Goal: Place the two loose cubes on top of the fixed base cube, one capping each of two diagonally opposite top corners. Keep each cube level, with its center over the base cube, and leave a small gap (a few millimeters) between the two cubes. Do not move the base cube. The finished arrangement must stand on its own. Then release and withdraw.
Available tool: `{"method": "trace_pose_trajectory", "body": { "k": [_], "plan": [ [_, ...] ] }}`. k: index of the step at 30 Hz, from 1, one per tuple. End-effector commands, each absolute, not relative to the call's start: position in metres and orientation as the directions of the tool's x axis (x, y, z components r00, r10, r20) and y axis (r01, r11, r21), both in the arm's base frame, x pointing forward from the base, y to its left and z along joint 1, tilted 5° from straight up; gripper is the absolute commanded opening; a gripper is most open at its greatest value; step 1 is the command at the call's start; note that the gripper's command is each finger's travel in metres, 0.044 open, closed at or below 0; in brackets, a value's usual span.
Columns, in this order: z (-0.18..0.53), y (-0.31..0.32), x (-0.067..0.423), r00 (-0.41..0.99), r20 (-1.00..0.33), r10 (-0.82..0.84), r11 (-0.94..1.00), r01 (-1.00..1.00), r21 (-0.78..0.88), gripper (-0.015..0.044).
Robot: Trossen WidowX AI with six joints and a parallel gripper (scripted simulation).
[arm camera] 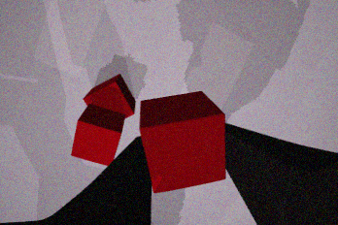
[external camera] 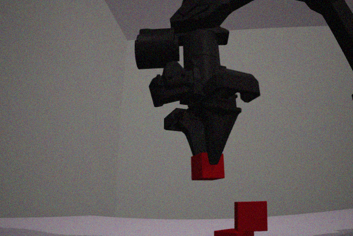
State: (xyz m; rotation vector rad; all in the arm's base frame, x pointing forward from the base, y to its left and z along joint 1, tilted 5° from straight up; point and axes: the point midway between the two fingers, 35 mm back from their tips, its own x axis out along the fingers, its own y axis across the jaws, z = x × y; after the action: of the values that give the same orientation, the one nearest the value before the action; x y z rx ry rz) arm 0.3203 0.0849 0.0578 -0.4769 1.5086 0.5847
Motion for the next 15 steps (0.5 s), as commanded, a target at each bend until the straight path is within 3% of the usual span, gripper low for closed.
{"method": "trace_pose_trajectory", "body": {
  "k": [1,15],
  "plan": [
    [0.060,0.096,0.316,-0.018,-0.997,0.070,0.850,-0.522,0.069,0.0105],
    [0.059,0.124,0.303,-0.020,-0.997,0.074,0.975,-0.207,0.076,0.0105]
  ]
}}
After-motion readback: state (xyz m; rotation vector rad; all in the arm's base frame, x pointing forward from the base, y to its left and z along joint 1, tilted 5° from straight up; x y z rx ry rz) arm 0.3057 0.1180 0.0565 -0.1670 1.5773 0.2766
